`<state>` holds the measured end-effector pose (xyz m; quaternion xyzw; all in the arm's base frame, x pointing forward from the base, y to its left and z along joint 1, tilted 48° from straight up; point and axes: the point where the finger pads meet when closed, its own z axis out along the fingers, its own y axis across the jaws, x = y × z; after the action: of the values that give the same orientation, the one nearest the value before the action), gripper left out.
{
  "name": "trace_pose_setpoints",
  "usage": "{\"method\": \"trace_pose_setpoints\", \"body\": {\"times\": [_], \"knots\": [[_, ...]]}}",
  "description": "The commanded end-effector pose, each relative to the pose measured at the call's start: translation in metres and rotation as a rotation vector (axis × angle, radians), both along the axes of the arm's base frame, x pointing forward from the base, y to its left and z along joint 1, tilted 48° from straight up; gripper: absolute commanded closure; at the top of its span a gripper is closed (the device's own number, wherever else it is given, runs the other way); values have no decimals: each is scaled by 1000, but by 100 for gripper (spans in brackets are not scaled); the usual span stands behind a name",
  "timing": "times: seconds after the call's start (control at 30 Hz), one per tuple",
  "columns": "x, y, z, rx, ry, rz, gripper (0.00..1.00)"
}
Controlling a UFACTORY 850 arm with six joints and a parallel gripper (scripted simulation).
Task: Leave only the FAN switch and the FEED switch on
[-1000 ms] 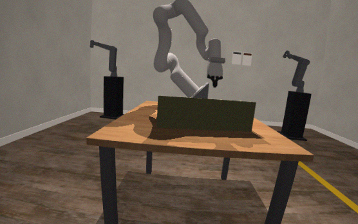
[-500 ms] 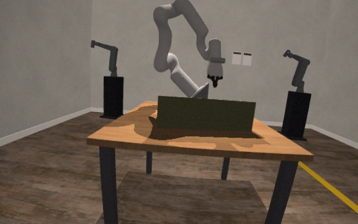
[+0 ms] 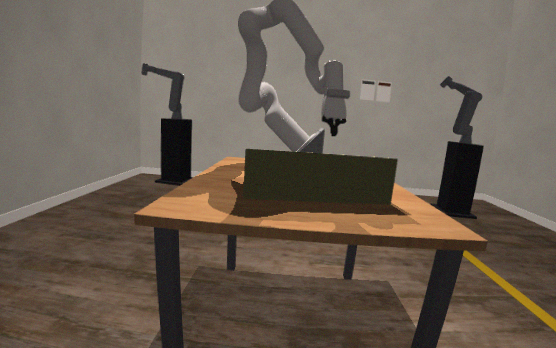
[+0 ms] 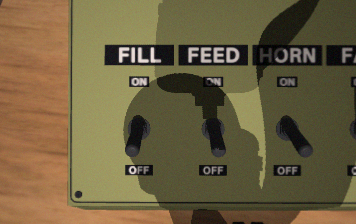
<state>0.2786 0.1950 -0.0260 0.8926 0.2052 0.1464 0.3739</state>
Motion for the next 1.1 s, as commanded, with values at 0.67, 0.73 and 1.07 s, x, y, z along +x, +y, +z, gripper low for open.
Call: {"method": "trace_pose_setpoints", "body": {"times": [0.67, 0.73, 1.07], "knots": [[19, -26, -30, 1, -1, 0, 100], [19, -26, -30, 1, -1, 0, 100], [34, -48, -54, 1, -1, 0, 100]]}}
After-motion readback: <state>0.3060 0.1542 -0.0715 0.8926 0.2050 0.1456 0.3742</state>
